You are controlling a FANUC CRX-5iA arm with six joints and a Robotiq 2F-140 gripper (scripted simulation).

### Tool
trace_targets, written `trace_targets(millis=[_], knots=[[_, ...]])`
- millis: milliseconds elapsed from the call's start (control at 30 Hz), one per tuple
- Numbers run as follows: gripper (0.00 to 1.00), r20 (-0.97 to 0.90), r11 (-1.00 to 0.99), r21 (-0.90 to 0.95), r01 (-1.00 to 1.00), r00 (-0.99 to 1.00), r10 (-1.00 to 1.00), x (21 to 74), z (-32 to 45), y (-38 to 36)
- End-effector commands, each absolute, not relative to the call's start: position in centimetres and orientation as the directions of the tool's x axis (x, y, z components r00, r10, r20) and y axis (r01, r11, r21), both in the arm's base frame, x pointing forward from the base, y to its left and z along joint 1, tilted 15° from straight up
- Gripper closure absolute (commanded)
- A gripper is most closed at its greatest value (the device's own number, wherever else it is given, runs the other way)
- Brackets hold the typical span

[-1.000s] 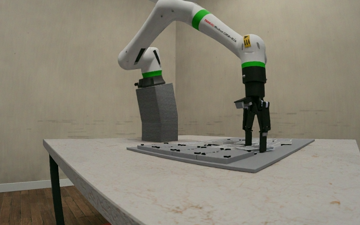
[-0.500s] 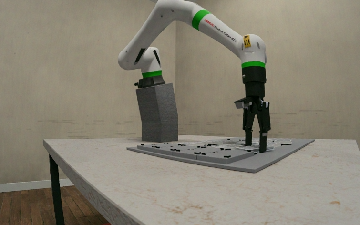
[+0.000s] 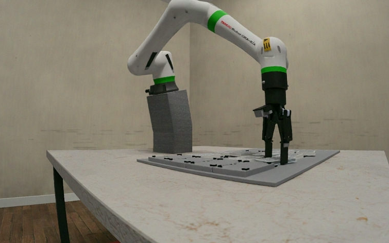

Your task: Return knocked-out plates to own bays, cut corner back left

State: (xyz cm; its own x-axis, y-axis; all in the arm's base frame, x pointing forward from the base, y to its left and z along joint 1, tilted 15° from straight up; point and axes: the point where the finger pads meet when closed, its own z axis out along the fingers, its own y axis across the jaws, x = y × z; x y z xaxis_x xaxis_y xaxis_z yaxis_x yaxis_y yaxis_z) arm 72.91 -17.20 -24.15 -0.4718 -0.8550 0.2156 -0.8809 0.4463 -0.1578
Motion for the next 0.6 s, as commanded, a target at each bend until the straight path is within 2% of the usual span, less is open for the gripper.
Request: trace_targets(millis=[0,567], knots=[[0.90,0.215,0.446,-0.160,-0.881,-0.472,-0.855,73.02,-24.02,-17.17],[0.90,0.215,0.446,-0.160,-0.881,-0.472,-0.855,73.00,-23.60,-17.05]])
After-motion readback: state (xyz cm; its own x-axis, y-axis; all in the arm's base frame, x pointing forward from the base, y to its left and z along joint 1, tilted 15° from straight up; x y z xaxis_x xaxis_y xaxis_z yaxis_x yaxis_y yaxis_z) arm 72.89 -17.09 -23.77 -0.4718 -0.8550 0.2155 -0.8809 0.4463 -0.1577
